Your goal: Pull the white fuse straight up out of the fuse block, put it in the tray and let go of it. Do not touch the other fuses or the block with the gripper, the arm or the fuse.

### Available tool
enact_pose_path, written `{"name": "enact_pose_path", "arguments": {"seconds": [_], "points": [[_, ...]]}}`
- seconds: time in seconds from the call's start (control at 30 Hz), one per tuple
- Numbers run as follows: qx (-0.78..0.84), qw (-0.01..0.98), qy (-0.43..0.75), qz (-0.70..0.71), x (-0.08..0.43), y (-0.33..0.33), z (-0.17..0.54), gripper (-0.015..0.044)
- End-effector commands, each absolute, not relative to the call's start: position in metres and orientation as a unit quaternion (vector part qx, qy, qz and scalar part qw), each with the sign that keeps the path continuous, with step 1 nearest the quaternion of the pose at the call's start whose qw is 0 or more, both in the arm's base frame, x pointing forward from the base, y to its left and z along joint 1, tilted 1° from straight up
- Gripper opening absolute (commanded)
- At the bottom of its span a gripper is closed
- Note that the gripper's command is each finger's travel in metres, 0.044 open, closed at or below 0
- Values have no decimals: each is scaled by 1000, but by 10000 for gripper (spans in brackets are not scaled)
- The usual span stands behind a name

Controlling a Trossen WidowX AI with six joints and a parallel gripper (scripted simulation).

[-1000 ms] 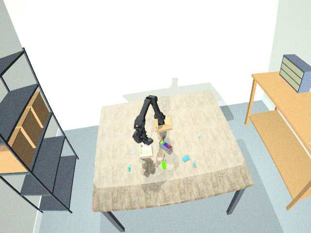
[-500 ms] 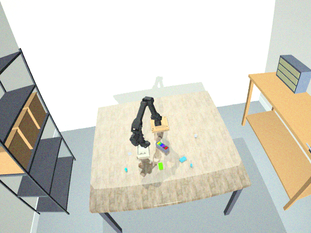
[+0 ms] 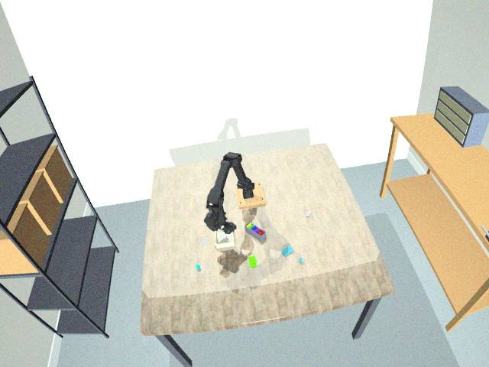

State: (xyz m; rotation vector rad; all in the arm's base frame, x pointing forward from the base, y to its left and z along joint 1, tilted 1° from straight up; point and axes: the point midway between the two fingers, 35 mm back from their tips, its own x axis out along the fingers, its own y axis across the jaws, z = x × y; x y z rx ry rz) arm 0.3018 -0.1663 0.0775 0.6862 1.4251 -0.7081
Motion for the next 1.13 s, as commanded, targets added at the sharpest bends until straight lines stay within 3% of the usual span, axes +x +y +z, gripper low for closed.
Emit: {"name": "enact_pose_path", "arguments": {"seconds": [0.0, 0.2, 1.1], "points": [[302, 648, 626, -311, 302, -166, 78, 315], [301, 648, 627, -311, 300, -165, 115, 330], [302, 645, 629, -311, 299, -165, 113, 330]]}}
